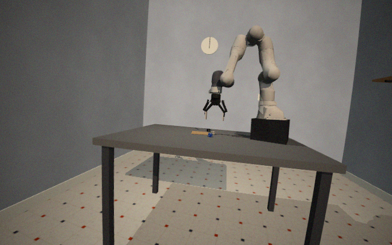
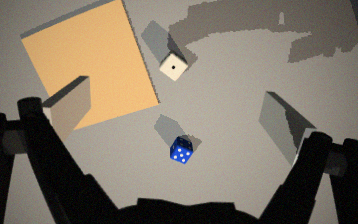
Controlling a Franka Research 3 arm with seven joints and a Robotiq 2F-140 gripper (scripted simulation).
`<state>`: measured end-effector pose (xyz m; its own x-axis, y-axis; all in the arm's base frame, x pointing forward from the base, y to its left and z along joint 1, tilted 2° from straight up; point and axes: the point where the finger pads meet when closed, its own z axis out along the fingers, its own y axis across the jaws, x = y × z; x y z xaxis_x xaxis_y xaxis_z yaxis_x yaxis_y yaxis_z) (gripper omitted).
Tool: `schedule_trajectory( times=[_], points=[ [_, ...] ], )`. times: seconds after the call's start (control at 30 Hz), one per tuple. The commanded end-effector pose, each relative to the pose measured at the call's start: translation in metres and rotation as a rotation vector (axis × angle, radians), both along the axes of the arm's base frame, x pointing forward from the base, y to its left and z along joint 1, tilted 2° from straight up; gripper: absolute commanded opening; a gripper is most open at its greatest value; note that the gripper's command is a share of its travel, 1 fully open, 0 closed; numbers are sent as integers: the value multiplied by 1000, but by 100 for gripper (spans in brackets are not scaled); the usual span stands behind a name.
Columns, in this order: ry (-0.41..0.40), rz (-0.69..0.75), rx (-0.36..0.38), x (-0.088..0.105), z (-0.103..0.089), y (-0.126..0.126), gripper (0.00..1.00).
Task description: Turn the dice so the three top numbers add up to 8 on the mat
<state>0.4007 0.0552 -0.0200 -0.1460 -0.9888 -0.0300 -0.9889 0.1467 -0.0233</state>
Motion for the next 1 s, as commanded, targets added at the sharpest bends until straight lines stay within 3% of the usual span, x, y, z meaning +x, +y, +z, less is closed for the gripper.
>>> schedule_trajectory(
  times=[0.0,0.87,0.9,0.97],
  points=[
    [-3,-172,-25,3,-1,0,100],
    [0,-585,-16,3,-10,-2,100],
    [0,-585,-16,3,-10,-2,25],
    [0,-585,-16,3,-10,-2,25]
  ],
)
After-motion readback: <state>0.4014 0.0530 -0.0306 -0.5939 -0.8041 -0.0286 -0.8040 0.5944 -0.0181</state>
